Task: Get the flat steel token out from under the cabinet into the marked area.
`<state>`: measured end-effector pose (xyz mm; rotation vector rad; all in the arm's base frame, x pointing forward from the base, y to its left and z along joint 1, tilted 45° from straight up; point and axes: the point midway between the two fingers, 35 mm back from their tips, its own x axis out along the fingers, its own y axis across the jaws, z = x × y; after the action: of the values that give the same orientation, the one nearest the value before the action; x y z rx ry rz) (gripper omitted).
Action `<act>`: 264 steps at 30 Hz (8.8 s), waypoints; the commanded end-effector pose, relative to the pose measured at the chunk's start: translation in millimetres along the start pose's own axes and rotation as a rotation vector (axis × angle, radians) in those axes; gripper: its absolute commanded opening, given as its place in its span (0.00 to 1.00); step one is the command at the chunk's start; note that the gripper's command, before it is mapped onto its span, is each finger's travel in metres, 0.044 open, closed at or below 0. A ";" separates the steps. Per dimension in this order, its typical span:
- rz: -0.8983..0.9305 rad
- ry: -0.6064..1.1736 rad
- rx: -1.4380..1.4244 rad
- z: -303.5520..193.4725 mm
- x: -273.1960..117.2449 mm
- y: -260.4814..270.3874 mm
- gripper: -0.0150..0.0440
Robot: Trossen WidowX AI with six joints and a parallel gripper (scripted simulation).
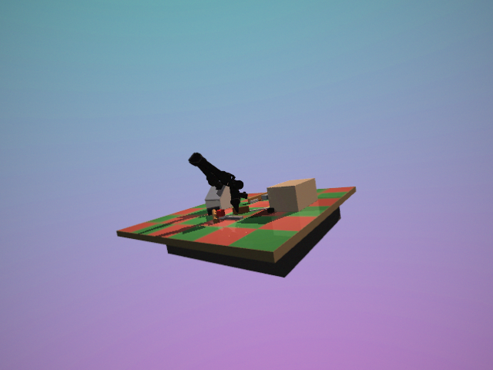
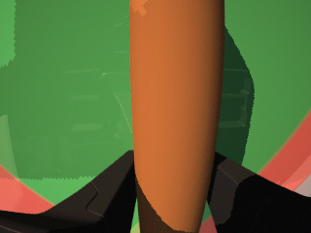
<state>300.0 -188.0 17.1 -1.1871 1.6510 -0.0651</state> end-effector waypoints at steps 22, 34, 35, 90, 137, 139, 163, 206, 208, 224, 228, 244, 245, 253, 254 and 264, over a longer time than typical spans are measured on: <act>0.006 -0.005 -0.026 -4.7 -21.1 1.4 0.25; 0.006 -0.005 -0.092 -10.8 -21.7 -6.7 0.25; 0.006 -0.005 -0.097 -11.5 -21.7 -7.4 0.25; 0.001 -0.003 -0.192 -48.6 -23.2 -68.4 0.25; 0.002 -0.005 -0.191 -7.3 -16.0 -61.4 0.25; 0.002 -0.005 -0.191 -7.5 -15.0 -61.2 0.25; 0.002 -0.004 -0.169 -16.8 -5.7 -63.4 0.71; -0.003 -0.001 -0.170 -15.3 -3.9 -62.6 0.25; -0.002 -0.001 -0.170 -12.2 -3.8 -61.8 0.25; 0.002 -0.005 -0.169 14.9 -1.6 -53.8 0.25; 0.003 -0.006 -0.169 21.4 -1.2 -52.1 0.25; 0.003 -0.007 -0.168 46.7 -0.4 -46.6 0.25; 0.003 -0.007 -0.168 48.3 -0.4 -46.3 0.25; 0.003 -0.008 -0.168 60.7 -0.4 -44.1 0.25; 0.003 -0.008 -0.168 62.2 -0.4 -43.9 0.25; 0.004 -0.008 -0.167 77.6 -0.5 -41.4 0.25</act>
<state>378.8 -176.1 10.4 -1.3119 1.6865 0.0790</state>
